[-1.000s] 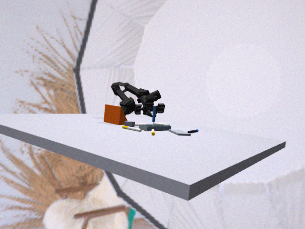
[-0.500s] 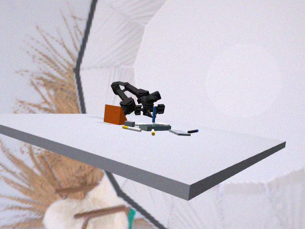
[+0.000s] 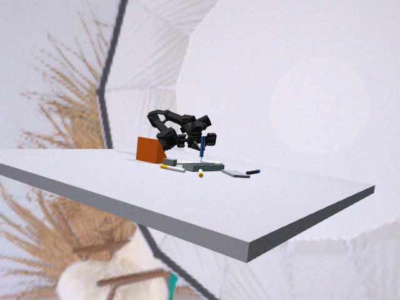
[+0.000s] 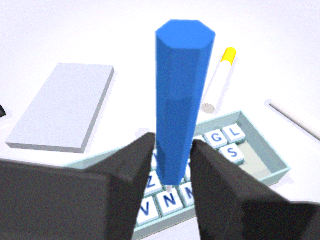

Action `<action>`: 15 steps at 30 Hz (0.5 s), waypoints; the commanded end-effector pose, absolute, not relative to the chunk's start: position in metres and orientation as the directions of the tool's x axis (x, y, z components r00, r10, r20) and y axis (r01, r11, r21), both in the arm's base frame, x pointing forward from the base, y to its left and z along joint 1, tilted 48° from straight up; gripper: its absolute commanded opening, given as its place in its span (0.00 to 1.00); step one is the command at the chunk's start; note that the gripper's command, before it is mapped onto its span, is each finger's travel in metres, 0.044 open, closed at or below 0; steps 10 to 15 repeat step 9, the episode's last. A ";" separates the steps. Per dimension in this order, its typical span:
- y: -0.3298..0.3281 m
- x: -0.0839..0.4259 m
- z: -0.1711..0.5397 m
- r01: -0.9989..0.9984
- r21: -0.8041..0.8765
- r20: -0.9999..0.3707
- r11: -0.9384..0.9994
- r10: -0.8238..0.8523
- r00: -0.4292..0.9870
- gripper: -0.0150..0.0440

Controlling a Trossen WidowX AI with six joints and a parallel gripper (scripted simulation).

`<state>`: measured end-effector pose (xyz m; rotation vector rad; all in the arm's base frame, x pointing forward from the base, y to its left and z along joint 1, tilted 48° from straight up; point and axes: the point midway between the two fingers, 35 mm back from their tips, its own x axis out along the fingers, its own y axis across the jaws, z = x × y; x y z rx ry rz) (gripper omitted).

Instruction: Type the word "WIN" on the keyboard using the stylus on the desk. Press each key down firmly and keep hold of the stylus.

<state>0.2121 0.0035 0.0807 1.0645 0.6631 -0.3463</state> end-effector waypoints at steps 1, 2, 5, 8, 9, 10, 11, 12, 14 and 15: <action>-0.004 0.213 0.089 0.559 0.691 -0.648 0.460 0.051 0.760 0.39; -0.006 0.213 0.090 0.558 0.691 -0.648 0.460 0.051 0.760 0.39; -0.011 0.212 0.095 0.556 0.692 -0.646 0.459 0.051 0.762 0.39; -0.012 0.212 0.096 0.556 0.693 -0.645 0.459 0.051 0.762 0.39; -0.012 0.212 0.096 0.556 0.693 -0.645 0.459 0.051 0.762 0.39; -0.012 0.212 0.096 0.556 0.693 -0.645 0.459 0.051 0.762 0.39; -0.012 0.212 0.096 0.556 0.693 -0.645 0.459 0.051 0.762 0.39; -0.012 0.212 0.096 0.556 0.693 -0.645 0.459 0.051 0.762 0.39; -0.012 0.212 0.096 0.556 0.693 -0.645 0.459 0.051 0.762 0.39; -0.012 0.212 0.096 0.556 0.693 -0.645 0.459 0.051 0.762 0.39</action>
